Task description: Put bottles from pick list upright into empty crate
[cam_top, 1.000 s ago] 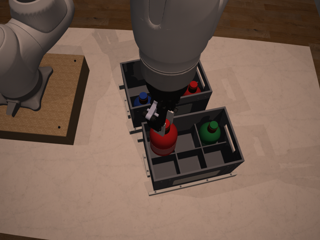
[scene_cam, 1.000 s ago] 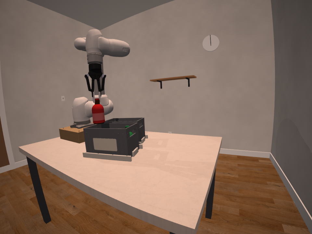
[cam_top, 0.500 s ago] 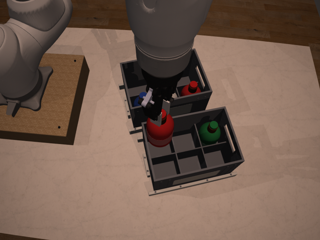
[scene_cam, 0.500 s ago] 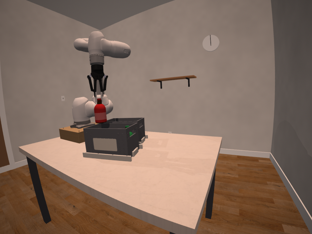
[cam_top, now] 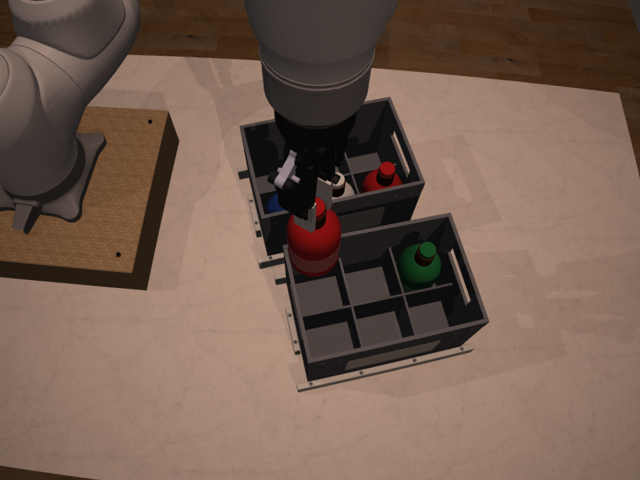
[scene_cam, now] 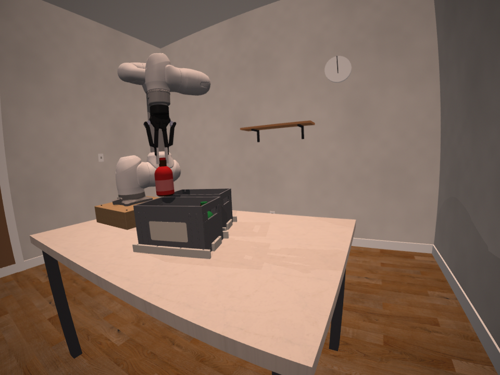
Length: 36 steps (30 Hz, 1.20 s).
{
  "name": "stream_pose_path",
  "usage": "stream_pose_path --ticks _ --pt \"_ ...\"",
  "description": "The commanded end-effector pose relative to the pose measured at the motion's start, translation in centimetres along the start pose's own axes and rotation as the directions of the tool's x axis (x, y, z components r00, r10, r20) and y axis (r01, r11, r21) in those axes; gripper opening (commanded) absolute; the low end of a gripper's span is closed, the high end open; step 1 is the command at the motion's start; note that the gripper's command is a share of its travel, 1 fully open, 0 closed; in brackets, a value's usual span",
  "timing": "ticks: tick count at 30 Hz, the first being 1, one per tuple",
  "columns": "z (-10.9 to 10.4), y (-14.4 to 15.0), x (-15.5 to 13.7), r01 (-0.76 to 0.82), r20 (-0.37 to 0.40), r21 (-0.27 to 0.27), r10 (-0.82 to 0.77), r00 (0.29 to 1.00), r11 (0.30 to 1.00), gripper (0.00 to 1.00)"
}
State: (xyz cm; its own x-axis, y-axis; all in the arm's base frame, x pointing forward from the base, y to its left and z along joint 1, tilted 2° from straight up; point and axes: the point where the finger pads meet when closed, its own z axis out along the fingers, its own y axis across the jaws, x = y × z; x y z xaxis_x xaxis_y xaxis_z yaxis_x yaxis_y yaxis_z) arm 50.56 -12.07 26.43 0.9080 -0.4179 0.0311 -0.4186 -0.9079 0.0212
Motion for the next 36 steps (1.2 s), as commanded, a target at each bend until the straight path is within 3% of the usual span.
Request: stream_pose_path --ticks 1,36 --pt "0.0 -0.1 -0.1 0.0 0.0 0.0 0.0 1.0 1.0 0.0" --pt "0.0 -4.1 -4.9 0.0 0.0 0.0 0.0 1.0 1.0 0.0"
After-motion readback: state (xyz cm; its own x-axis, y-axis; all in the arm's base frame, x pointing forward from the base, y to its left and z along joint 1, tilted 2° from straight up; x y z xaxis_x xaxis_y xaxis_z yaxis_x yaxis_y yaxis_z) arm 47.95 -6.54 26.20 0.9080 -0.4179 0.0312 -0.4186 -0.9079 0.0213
